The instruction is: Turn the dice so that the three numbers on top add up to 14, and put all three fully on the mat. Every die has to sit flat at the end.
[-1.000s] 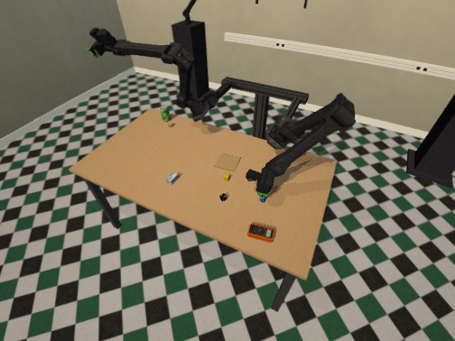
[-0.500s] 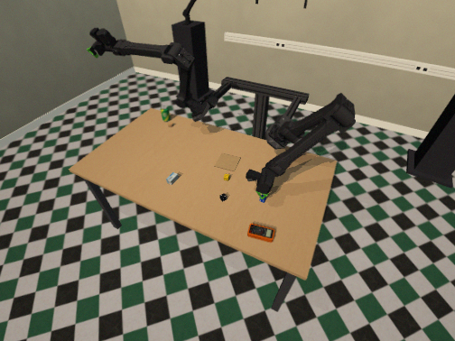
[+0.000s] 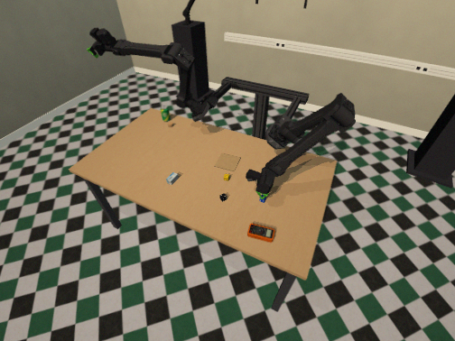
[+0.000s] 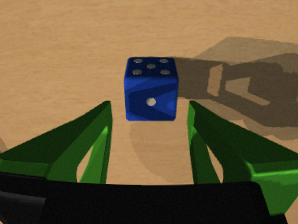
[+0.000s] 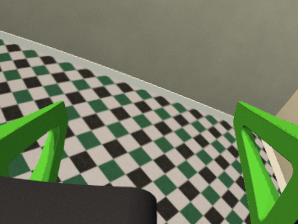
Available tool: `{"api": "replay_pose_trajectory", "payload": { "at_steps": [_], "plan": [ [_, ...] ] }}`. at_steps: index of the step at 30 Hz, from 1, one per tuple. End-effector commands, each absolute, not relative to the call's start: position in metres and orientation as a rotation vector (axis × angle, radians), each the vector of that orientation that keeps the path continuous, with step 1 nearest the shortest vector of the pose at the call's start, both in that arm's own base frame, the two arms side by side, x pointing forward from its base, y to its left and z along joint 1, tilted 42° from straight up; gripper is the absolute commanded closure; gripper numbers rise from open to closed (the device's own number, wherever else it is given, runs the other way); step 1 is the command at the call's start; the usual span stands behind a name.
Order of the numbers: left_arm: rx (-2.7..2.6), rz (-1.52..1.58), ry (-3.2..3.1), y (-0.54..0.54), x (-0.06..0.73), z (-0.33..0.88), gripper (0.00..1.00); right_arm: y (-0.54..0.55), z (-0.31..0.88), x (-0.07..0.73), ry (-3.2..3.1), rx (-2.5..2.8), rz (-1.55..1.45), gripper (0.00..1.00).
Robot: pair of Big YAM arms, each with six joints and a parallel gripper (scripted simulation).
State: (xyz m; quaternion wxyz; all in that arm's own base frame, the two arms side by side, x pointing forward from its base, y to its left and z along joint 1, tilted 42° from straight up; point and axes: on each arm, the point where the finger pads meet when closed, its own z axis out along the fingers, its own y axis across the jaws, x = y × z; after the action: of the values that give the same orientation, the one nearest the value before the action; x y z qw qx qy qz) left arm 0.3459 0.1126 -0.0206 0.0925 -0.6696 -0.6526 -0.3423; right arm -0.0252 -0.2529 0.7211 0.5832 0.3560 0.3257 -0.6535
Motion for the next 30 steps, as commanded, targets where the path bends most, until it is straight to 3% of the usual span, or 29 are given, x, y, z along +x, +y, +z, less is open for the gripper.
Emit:
{"api": "replay_pose_trajectory", "payload": {
  "at_steps": [1,30],
  "plan": [
    [-1.986,-1.017,-1.936,0.117,0.344,-0.022,0.55,-0.233,0.735,-0.026,0.713,0.795,-1.537,0.0],
    [-1.985,-1.017,-1.937,0.133,0.357,-0.043,0.55,-0.233,0.735,-0.026,0.713,0.795,-1.537,0.0]
  ]
}}
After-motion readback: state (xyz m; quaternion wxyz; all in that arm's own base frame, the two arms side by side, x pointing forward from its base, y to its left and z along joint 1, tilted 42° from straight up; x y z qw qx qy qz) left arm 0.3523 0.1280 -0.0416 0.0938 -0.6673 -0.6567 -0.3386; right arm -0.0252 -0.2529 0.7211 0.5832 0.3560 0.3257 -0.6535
